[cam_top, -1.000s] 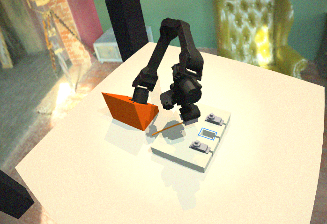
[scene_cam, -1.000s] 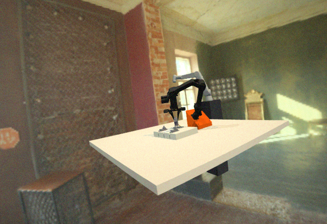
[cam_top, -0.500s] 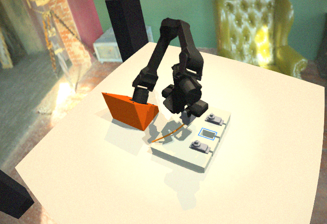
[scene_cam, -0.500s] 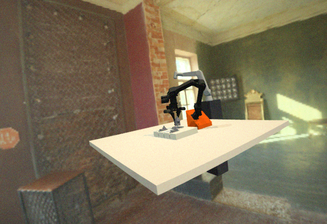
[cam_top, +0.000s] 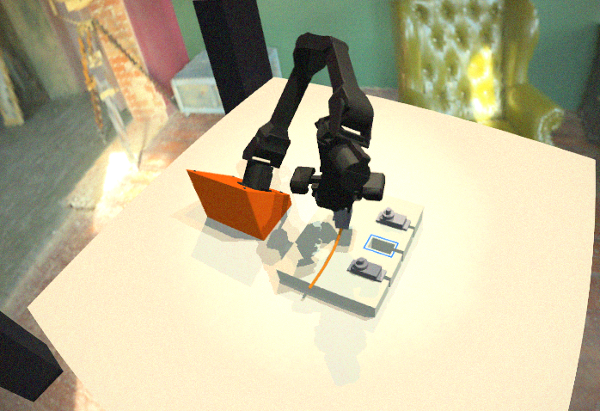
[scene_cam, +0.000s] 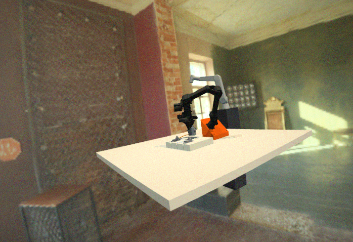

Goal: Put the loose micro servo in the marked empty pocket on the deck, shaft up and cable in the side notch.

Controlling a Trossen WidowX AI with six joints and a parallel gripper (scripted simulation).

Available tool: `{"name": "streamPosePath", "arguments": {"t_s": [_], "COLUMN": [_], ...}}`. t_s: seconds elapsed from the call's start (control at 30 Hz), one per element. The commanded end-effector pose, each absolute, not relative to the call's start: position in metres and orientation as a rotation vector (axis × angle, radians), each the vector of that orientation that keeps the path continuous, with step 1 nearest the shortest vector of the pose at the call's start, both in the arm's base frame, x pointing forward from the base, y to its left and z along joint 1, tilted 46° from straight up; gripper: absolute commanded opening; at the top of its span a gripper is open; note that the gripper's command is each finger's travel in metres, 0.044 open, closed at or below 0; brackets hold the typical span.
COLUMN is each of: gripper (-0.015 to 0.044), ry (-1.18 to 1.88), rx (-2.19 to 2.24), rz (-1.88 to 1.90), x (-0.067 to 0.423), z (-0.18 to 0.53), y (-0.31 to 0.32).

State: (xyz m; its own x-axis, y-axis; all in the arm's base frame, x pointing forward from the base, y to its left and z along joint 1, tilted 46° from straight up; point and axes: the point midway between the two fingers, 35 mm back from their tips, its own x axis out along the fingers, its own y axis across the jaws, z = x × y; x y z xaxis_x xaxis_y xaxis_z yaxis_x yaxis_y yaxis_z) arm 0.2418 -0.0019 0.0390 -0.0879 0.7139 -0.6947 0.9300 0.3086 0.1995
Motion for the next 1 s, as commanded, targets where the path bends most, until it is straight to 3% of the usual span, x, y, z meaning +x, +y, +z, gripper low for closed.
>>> {"name": "streamPosePath", "arguments": {"t_s": [0.0,0.97], "gripper": [0.0000,0.0000], "ry": [1.845,1.581], "rx": [1.360,0.633], "rz": [-0.243,0.622], "x": [0.2419,0.2419], "z": [0.0385,0.0385], "y": [-0.0026,-0.0026]}}
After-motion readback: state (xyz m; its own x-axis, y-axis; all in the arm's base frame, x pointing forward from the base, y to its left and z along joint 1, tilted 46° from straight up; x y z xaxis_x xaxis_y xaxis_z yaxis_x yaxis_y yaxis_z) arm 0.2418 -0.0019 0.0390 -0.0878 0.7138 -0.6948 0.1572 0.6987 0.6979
